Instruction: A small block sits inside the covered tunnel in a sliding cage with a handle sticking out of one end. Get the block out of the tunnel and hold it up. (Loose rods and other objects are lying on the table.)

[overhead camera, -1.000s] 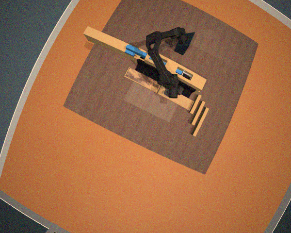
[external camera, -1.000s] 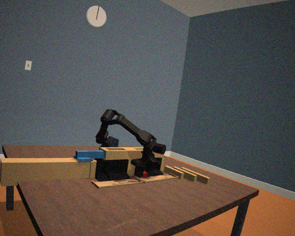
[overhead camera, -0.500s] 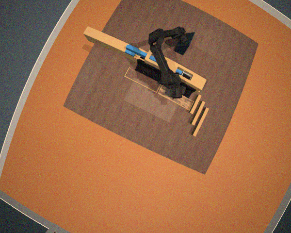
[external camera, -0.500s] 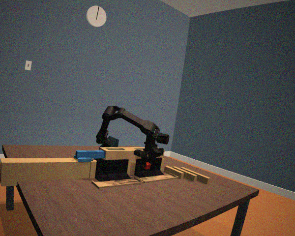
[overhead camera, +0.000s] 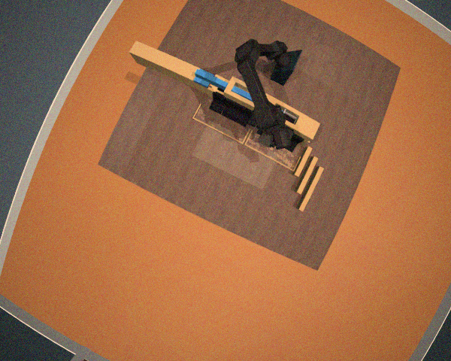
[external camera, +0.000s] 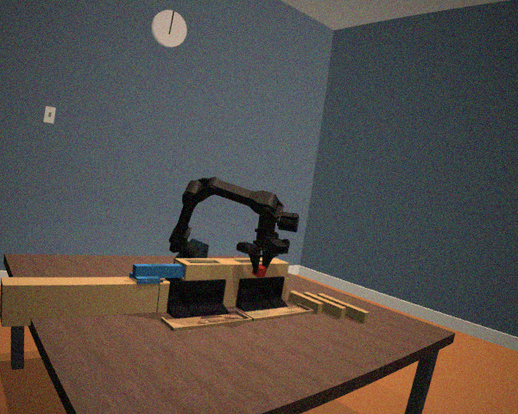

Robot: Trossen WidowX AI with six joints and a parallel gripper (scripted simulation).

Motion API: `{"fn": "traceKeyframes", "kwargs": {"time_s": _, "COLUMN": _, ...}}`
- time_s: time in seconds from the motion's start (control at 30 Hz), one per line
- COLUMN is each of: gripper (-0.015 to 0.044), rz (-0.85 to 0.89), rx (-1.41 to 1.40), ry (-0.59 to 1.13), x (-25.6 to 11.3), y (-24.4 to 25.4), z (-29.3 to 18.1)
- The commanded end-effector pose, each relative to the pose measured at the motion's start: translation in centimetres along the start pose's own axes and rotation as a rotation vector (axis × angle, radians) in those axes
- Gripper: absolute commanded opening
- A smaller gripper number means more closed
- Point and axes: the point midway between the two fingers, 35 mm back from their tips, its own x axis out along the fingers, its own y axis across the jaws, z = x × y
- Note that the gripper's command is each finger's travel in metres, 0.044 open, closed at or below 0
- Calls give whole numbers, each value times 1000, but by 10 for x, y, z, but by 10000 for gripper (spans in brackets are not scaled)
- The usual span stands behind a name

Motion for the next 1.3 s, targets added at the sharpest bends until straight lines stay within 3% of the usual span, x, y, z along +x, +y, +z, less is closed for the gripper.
{"fn": "traceKeyframes", "kwargs": {"time_s": 0.0, "gripper": 0, "rz": 2, "rx": 6, "ry": 1, "x": -16, "y": -1, "z": -2}}
{"fn": "traceKeyframes", "kwargs": {"time_s": 0.23, "gripper": 0, "rz": 4, "rx": -3, "ry": -27, "x": -27, "y": -3, "z": -4}}
{"fn": "traceKeyframes", "kwargs": {"time_s": 0.7, "gripper": 0, "rz": 48, "rx": 1, "ry": -512, "x": -32, "y": -30, "z": -5}}
{"fn": "traceKeyframes", "kwargs": {"time_s": 1.27, "gripper": 0, "rz": 44, "rx": 3, "ry": -518, "x": -31, "y": -31, "z": 13}}
